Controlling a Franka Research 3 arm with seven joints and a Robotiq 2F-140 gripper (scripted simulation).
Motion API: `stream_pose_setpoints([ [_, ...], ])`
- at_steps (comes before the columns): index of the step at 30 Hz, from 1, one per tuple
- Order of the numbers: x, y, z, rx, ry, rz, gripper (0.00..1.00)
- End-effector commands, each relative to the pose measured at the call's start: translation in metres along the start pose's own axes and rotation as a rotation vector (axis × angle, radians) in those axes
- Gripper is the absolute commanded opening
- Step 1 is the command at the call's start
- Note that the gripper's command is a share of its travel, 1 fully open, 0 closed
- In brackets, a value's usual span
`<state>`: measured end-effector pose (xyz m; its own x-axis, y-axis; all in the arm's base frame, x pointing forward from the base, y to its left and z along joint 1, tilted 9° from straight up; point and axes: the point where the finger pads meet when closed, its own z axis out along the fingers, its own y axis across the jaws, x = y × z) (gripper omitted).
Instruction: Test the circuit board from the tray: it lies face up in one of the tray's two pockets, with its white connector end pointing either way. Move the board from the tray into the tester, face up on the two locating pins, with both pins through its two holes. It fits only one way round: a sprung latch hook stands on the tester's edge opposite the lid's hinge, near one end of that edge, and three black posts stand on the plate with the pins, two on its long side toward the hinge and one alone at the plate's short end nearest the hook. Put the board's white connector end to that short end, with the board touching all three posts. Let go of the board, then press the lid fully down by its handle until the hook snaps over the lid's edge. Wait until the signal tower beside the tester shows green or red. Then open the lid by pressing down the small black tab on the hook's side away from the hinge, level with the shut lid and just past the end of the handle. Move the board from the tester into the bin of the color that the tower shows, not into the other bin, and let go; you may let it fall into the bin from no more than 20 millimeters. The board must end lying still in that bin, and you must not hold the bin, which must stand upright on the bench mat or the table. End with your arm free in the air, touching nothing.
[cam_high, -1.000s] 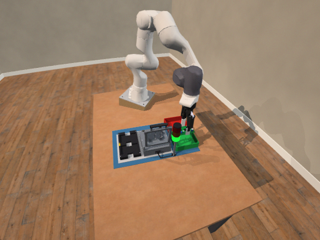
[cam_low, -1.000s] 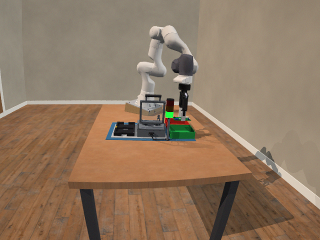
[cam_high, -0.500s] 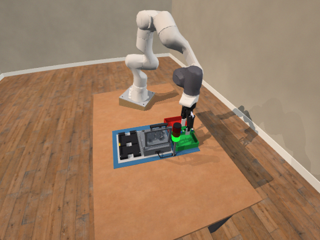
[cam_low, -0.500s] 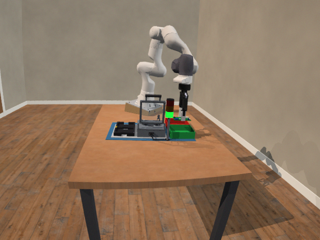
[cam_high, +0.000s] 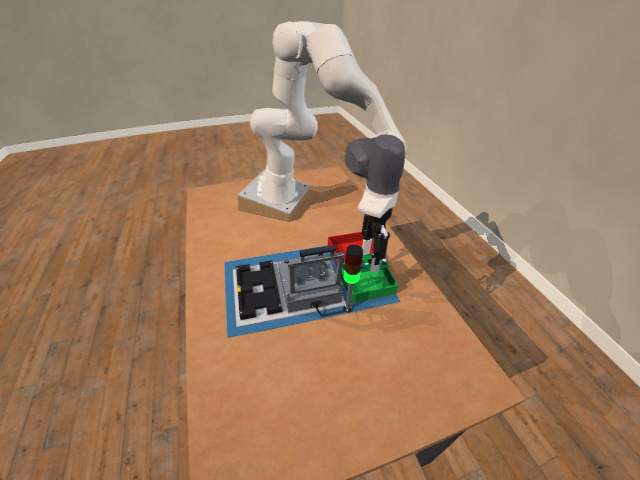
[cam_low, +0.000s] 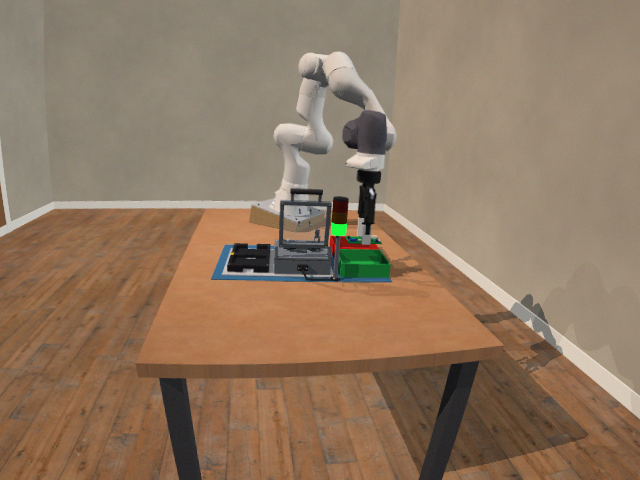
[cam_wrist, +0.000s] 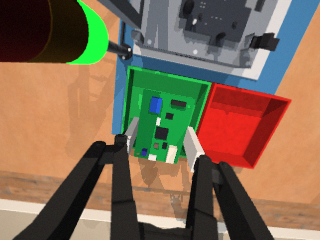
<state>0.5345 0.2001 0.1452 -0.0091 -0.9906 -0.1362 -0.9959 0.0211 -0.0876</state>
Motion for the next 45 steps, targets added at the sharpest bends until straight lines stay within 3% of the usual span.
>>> stream_pose_setpoints([
  [1,0.000,-0.001,0.006,0.004,0.001,0.004,0.46],
  [27,-0.001,-0.002,0.077,0.004,0.001,0.004,0.46],
  [45,-0.001,-0.003,0.086,0.004,0.001,0.004,0.46],
])
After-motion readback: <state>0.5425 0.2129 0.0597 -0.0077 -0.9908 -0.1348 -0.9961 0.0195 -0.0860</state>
